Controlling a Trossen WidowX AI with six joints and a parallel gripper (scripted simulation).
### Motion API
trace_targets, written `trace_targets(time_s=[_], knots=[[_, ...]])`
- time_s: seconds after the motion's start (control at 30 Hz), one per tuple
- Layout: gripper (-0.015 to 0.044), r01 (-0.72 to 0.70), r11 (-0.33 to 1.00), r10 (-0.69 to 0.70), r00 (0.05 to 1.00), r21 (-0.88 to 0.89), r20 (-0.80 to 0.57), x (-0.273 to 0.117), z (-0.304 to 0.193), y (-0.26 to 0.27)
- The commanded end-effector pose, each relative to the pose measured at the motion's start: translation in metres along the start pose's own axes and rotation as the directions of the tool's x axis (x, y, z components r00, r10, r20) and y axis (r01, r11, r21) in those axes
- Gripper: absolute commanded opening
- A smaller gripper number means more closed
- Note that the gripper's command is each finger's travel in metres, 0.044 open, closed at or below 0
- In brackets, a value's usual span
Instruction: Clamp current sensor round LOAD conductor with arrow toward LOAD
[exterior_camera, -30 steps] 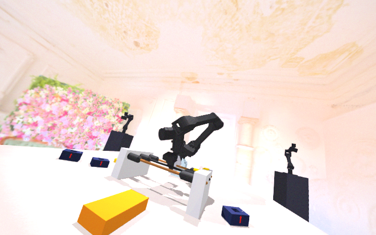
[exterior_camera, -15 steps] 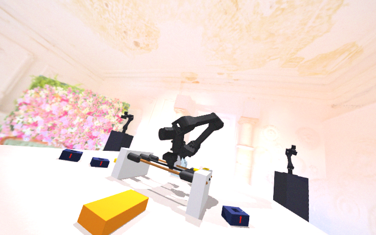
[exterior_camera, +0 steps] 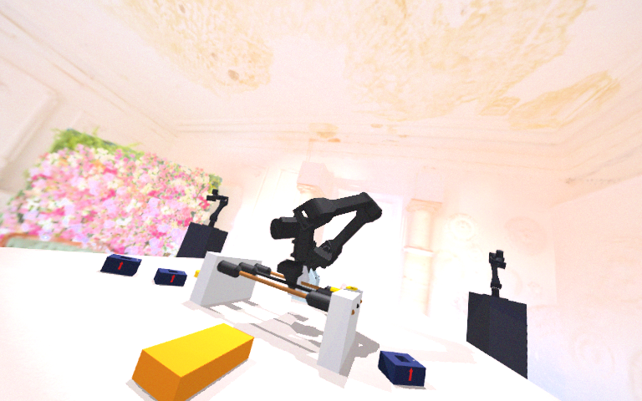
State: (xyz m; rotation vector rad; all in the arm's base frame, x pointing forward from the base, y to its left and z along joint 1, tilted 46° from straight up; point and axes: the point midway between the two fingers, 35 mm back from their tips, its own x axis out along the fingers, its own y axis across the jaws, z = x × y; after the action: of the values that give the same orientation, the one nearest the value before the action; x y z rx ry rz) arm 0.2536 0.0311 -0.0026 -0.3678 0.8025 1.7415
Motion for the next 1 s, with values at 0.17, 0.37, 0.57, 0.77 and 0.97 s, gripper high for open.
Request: trace_targets(time_s=[0.17,0.37,0.57,0.77,0.97], knots=[[0.0155,-0.02,1.0,0.02,1.0,0.018,0.005,-0.0008,0.0008,0.0054],[0.0,-0.02,1.0,0.02,1.0,0.018,0.005,-0.0008,0.0008,0.0054],[0.0,-0.02,1.0,0.02,1.0,0.018,0.005,-0.0008,0.0008,0.0054],[0.0,-0.02,1.0,0.02,1.0,0.018,0.005,-0.0008,0.0008,0.0054],[0.0,-0.02,1.0,0.02,1.0,0.018,0.005,-0.0008,0.0008,0.0054]])
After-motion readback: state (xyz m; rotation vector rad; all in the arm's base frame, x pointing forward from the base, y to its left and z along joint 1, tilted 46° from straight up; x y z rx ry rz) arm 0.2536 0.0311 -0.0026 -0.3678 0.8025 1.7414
